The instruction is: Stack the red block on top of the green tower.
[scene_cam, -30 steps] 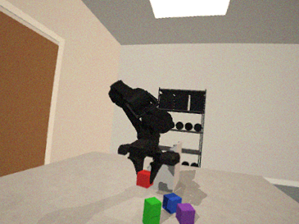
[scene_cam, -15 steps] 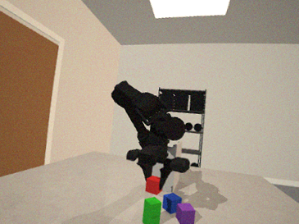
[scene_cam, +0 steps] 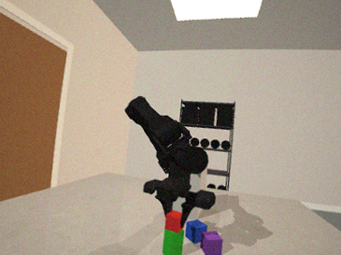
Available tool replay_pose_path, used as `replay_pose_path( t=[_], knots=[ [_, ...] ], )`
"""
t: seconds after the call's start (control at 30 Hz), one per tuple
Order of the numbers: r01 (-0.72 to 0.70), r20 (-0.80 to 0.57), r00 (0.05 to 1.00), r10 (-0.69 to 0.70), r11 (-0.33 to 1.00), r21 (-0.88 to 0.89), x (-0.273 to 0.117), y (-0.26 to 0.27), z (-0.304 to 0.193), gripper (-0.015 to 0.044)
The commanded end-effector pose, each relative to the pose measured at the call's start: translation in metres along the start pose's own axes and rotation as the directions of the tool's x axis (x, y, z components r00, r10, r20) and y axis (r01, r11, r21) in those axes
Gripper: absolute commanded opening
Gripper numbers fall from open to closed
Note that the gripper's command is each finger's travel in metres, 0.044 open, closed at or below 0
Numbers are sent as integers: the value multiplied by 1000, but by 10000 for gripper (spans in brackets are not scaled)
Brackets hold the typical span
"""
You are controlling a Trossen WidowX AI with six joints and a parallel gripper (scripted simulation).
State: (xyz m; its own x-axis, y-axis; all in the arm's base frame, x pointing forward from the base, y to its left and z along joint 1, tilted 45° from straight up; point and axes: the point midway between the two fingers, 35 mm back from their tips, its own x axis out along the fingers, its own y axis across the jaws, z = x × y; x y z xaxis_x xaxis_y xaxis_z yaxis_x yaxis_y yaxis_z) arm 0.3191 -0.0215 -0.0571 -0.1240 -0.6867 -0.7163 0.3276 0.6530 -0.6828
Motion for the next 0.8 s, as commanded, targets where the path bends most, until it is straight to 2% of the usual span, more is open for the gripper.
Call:
replay_pose_path(
  t=[0.0, 0.77],
  knots=[
    [3, 1, 1000, -3, 1000, -6, 2, 0, 0, 0],
    [3, 1, 1000, -3, 1000, -6, -1, 0, 0, 0]
  ],
)
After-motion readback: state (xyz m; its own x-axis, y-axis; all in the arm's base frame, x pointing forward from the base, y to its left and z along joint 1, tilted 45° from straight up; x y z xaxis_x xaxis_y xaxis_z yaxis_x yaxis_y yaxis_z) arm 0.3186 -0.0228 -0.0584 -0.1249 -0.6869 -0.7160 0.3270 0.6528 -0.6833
